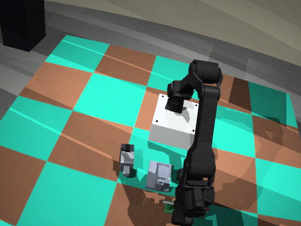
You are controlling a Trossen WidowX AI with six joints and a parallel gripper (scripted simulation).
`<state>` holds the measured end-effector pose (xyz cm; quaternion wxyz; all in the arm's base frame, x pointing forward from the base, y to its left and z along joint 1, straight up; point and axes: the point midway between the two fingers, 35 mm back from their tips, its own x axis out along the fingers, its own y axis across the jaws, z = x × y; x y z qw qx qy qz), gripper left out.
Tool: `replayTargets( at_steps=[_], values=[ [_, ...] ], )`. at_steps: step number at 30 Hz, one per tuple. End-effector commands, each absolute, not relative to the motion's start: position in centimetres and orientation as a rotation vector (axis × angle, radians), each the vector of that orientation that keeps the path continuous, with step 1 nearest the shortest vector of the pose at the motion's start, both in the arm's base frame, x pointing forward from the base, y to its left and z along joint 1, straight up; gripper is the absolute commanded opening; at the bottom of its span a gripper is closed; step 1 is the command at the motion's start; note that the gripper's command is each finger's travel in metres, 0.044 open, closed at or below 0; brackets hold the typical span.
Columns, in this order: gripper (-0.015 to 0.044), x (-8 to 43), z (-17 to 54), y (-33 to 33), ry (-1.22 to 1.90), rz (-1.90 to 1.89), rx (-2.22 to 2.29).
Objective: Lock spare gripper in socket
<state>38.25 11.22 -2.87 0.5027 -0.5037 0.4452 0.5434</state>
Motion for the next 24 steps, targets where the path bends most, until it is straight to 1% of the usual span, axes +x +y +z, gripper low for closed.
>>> replayTargets(
  at_steps=[1, 24],
  values=[
    [0.0000, 38.18, -3.32, 11.19, 1.076, 1.317, -1.219],
    [0.0000, 38.26, -2.95, 11.22, 1.076, 1.313, -1.217]
  ],
)
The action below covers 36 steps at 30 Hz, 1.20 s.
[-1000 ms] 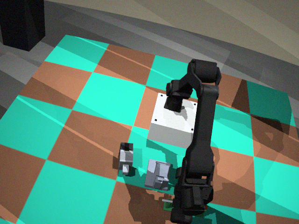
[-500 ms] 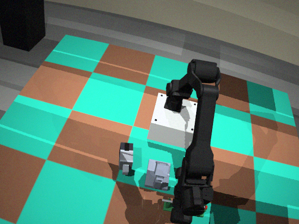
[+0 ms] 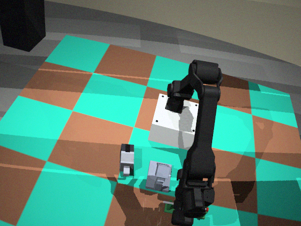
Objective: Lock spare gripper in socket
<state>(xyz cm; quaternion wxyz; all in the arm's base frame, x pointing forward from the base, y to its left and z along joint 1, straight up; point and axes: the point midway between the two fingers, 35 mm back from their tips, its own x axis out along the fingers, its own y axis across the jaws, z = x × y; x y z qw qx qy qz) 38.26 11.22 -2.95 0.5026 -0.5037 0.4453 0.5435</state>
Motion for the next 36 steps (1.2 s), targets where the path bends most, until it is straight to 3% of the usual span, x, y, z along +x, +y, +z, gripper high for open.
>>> replayTargets(
  at_steps=[1, 5, 22, 36],
  values=[
    [0.0000, 38.3, -2.9, 11.2, 1.076, 1.313, -1.217],
    [0.0000, 38.3, -2.9, 11.2, 1.076, 1.313, -1.217],
    [0.0440, 38.0, -1.5, 11.2, 1.083, 1.318, -1.214],
    [0.0440, 36.9, 1.9, 10.9, 1.109, 1.336, -1.204]
  ],
)
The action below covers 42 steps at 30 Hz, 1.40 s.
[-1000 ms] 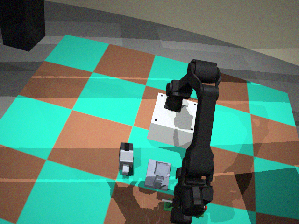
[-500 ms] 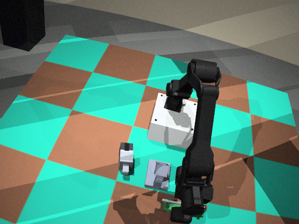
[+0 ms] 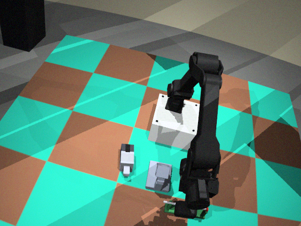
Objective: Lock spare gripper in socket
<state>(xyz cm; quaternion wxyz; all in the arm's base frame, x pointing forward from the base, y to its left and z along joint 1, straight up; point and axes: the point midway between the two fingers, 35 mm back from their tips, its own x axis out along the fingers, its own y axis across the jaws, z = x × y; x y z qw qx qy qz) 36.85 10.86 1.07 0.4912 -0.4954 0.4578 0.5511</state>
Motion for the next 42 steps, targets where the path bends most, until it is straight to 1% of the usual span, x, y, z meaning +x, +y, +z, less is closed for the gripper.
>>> replayTargets(
  at_steps=[1, 19, 22, 31, 34, 42],
  values=[
    [0.0440, 36.9, 2.1, 10.9, 1.110, 1.337, -1.203],
    [0.0440, 35.6, 6.5, 10.6, 1.143, 1.360, -1.190],
    [0.0440, 35.6, 6.0, 10.5, 1.146, 1.362, -1.189],
    [0.0440, 35.4, 11.6, 10.5, 1.145, 1.361, -1.189],
    [0.0440, 35.4, 10.9, 10.3, 1.145, 1.353, -1.179],
    [0.0440, 34.2, 10.7, 1.3, 1.090, 0.985, -0.765]
  ],
)
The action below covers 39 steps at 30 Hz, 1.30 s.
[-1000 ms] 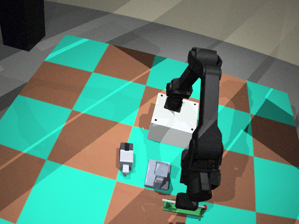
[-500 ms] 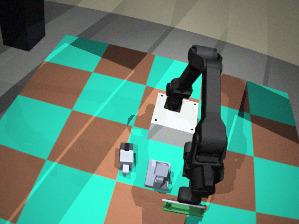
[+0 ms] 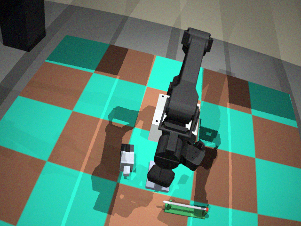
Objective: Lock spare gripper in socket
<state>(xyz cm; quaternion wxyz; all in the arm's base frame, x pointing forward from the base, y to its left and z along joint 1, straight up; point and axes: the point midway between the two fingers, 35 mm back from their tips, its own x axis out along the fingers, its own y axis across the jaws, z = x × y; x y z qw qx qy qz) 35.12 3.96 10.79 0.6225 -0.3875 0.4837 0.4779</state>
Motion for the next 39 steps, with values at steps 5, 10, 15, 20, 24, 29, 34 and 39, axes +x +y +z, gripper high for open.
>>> replayTargets(
  at_steps=[5, 10, 15, 20, 24, 29, 34, 39],
  values=[
    [0.0440, 31.6, 10.2, -4.2, 1.012, 0.741, -0.519],
    [0.0440, 28.1, 9.5, -8.5, 0.906, 0.503, -0.309],
    [0.0440, 24.2, 8.5, -11.2, 0.784, 0.284, -0.144],
    [0.0440, 23.7, 8.4, -11.4, 0.767, 0.255, -0.125],
    [0.0440, 23.8, 7.5, -11.6, 0.767, 0.255, -0.125],
    [0.0440, 24.2, 4.8, -11.7, 0.767, 0.256, -0.125],
    [0.0440, 24.1, 2.1, -11.5, 0.768, 0.256, -0.125],
    [0.0440, 24.1, 1.4, -11.5, 0.768, 0.256, -0.124]
  ],
)
